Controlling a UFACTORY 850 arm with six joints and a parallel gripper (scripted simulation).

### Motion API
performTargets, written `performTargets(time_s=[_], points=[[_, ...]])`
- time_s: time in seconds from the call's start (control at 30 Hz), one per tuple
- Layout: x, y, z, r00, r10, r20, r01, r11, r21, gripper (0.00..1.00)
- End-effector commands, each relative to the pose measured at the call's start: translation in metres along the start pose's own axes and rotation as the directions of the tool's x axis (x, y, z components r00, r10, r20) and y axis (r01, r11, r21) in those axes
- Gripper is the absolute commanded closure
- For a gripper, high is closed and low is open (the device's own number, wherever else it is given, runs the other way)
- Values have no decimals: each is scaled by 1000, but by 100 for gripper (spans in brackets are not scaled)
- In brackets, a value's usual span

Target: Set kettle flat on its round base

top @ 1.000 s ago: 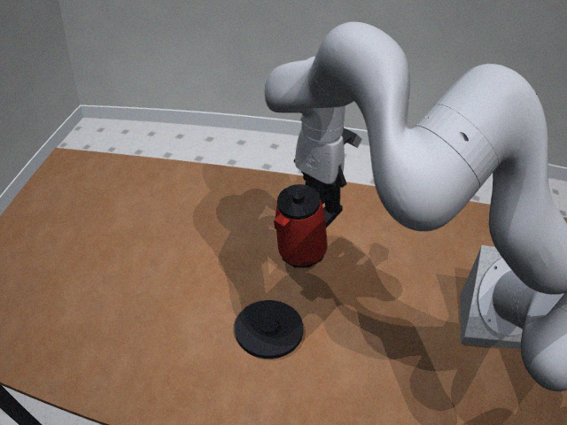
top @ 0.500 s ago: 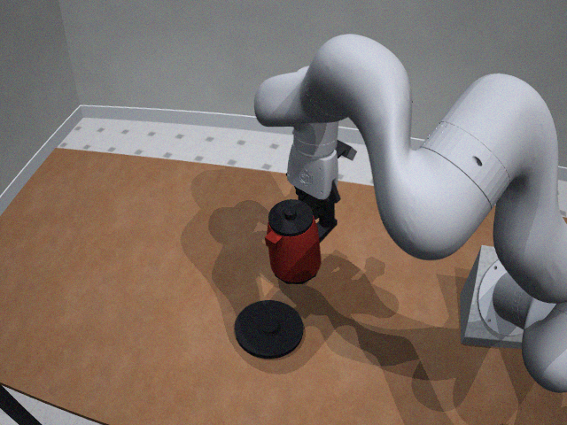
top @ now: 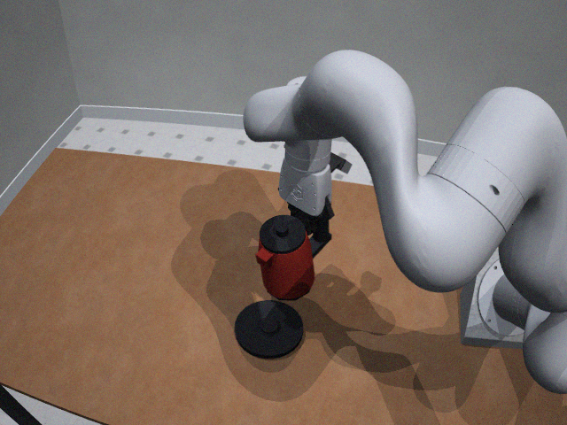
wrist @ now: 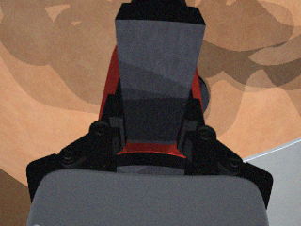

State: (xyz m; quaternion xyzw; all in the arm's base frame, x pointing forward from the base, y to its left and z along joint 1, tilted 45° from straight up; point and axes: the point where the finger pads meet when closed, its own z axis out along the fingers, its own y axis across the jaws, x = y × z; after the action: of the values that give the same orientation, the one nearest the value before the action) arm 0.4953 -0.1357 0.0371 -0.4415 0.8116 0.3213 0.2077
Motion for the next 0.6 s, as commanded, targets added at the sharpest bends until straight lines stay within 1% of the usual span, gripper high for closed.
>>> performTargets(time_s=[0.0, 0.03, 0.47, 0.57], points=[[-15, 5, -1, 1000, 0, 0, 0, 1000, 3, 100], [-15, 5, -1, 1000, 0, 0, 0, 1000, 3, 100], [-53, 19, -1, 1000, 0, 0, 0, 1000, 3, 100], [-58, 21, -1, 1000, 0, 0, 0, 1000, 3, 100]])
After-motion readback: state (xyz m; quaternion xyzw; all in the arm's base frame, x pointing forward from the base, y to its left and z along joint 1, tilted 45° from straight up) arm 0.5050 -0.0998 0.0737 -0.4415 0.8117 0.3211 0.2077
